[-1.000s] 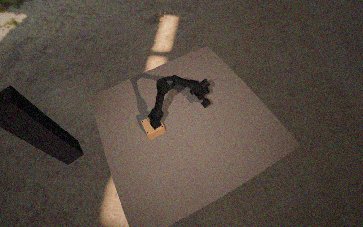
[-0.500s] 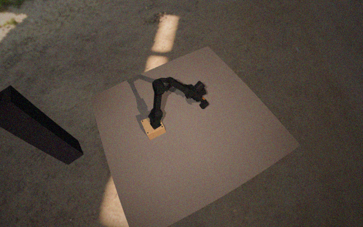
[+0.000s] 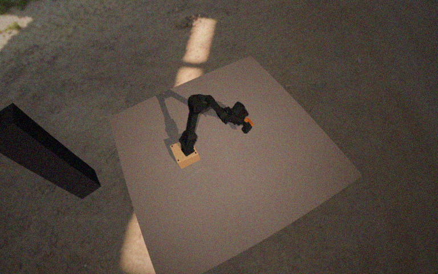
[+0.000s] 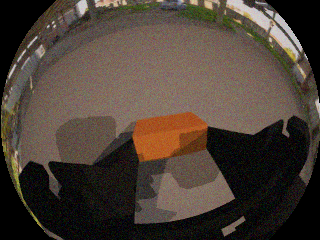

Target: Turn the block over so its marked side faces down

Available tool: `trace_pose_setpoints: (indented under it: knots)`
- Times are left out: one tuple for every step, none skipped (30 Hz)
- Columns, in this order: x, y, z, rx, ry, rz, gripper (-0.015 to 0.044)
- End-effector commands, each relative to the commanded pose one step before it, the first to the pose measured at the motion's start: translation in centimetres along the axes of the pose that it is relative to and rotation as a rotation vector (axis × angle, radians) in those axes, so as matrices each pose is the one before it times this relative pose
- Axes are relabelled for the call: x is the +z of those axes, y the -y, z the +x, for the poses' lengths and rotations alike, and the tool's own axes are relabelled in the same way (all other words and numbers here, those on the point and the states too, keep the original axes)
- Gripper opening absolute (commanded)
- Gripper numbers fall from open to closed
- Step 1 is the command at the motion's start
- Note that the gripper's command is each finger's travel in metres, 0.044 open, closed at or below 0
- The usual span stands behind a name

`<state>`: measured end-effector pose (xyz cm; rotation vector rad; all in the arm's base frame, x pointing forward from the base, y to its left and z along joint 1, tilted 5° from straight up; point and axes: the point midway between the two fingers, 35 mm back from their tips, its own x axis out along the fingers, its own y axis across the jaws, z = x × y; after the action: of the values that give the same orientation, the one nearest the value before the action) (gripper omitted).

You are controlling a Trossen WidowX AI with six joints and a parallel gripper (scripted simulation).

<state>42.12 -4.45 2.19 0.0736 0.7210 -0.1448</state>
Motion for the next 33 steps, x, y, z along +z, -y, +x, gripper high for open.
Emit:
trace_pose_setpoints:
  knots:
    - [-0.231, 0.031, 0.562, -0.00352, 0.04519, -0.0011, 0.0000]
    - [-0.079, -0.005, 0.159, -0.00001, 0.01435, -0.0002, 0.0000]
    - [-0.083, -0.004, 0.145, -0.00001, 0.01434, -0.0001, 0.0000]
    - [-0.085, -0.004, 0.130, -0.00002, 0.01433, -0.0001, 0.0000]
    - [-0.087, -0.003, 0.116, -0.00002, 0.01432, -0.0001, 0.0000]
    - [-0.089, -0.002, 0.101, -0.00003, 0.01431, -0.0001, 0.0000]
    - [-0.090, -0.002, 0.087, -0.00003, 0.01430, -0.0001, 0.0000]
    - [-0.091, -0.001, 0.072, -0.00003, 0.01429, 0.0000, 0.0000]
    - [-0.091, 0.000, 0.058, -0.00004, 0.01428, 0.0000, 0.0000]
    - [-0.090, 0.000, 0.044, -0.00004, 0.01427, 0.0000, 0.0000]
    - [-0.089, 0.001, 0.030, -0.00005, 0.01426, 0.0000, 0.0000]
    - [-0.088, 0.001, 0.015, -0.00005, 0.01426, 0.0000, 0.0000]
    - [-0.085, 0.002, 0.002, -0.00006, 0.01425, 0.0001, 0.0000]
    - [-0.083, 0.003, -0.012, -0.00007, 0.01424, 0.0001, 0.0000]
    - [-0.080, 0.003, -0.026, -0.00007, 0.01423, 0.0001, 0.0000]
    - [-0.076, 0.004, -0.039, -0.00008, 0.01422, 0.0001, 0.0000]
    - [-0.073, 0.005, -0.053, -0.00008, 0.01421, 0.0001, 0.0000]
    - [-0.072, -0.004, -0.072, 0.00036, 0.01409, 0.0008, 0.0000]
    - [-0.067, -0.003, -0.085, 0.00036, 0.01408, 0.0008, 0.0000]
    - [-0.062, -0.002, -0.097, 0.00037, 0.01408, 0.0008, 0.0000]
    - [-0.056, -0.002, -0.109, 0.00037, 0.01407, 0.0008, 0.0000]
    - [-0.049, -0.001, -0.121, 0.00038, 0.01406, 0.0009, 0.0000]
    - [-0.042, 0.000, -0.133, 0.00038, 0.01406, 0.0009, 0.0000]
    - [-0.034, 0.004, -0.142, 0.00020, 0.01410, 0.0006, 0.0000]
    - [-0.025, 0.008, -0.150, 0.00002, 0.01414, 0.0004, 0.0000]
    - [-0.017, 0.010, -0.160, -0.00004, 0.01415, 0.0004, 0.0000]
    - [-0.004, 0.029, -0.158, -0.00093, 0.01436, -0.0009, 0.0000]
    - [0.004, 0.031, -0.168, -0.00100, 0.01437, -0.0009, 0.0000]
    - [0.010, 0.026, -0.146, -0.00084, 0.01186, -0.0007, 0.0000]
    - [0.009, 0.016, -0.090, -0.00051, 0.00711, -0.0004, 0.0000]
    - [0.003, 0.005, -0.031, -0.00017, 0.00237, -0.0001, 0.0000]
    - [0.038, 0.000, -0.018, 0.00000, 0.00243, 0.0000, 0.0000]
    - [0.116, 0.000, -0.055, 0.00000, 0.00730, 0.0000, 0.0000]
